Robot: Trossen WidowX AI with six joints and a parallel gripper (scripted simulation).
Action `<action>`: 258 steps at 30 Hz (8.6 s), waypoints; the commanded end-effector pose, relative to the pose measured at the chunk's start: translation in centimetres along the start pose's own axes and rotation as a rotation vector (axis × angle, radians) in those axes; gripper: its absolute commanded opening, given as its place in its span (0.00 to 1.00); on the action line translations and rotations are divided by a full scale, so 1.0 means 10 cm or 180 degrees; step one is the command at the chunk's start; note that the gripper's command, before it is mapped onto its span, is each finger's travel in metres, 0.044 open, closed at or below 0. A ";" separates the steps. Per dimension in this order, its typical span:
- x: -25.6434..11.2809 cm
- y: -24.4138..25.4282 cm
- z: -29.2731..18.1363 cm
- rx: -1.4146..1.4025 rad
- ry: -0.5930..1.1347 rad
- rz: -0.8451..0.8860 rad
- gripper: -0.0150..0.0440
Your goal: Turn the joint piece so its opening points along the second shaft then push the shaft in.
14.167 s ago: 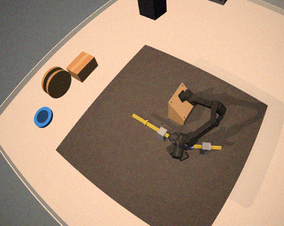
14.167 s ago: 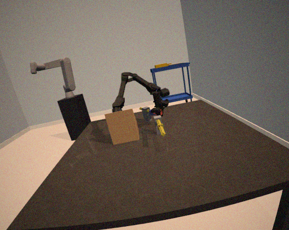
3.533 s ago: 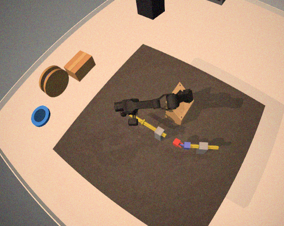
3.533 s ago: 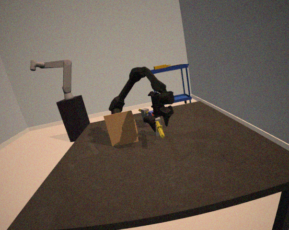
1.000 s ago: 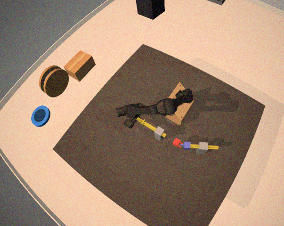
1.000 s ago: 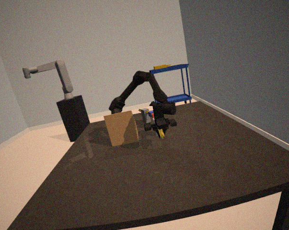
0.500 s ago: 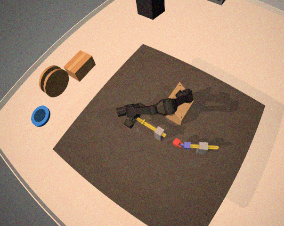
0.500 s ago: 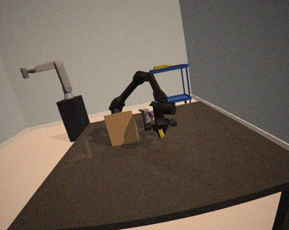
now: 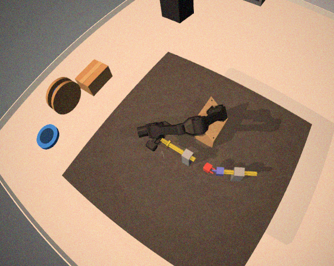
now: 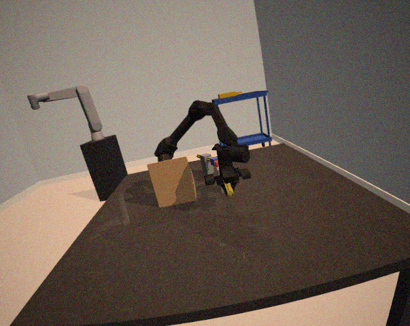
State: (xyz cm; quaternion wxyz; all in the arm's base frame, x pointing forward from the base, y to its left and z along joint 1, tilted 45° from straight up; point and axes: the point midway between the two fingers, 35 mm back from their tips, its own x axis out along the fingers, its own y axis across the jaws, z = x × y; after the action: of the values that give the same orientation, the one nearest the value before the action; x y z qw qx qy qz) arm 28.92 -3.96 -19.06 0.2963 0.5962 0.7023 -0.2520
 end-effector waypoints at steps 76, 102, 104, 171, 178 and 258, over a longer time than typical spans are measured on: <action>0.00 0.00 0.00 0.0000 0.0000 -0.0001 0.37; 0.00 0.00 0.00 0.0000 0.0000 -0.0001 0.37; 0.00 0.00 0.00 0.0000 0.0000 -0.0001 0.37; 0.00 0.00 0.00 -0.0001 0.0000 -0.0002 0.37; 0.00 0.00 0.00 -0.0001 0.0000 -0.0002 0.37; 0.02 0.00 -0.57 0.0014 0.0020 0.0115 0.25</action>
State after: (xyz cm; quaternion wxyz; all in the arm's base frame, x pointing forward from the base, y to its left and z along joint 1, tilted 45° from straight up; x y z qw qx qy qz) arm 28.23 -0.26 -15.63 0.2980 0.6094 0.6922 -0.2464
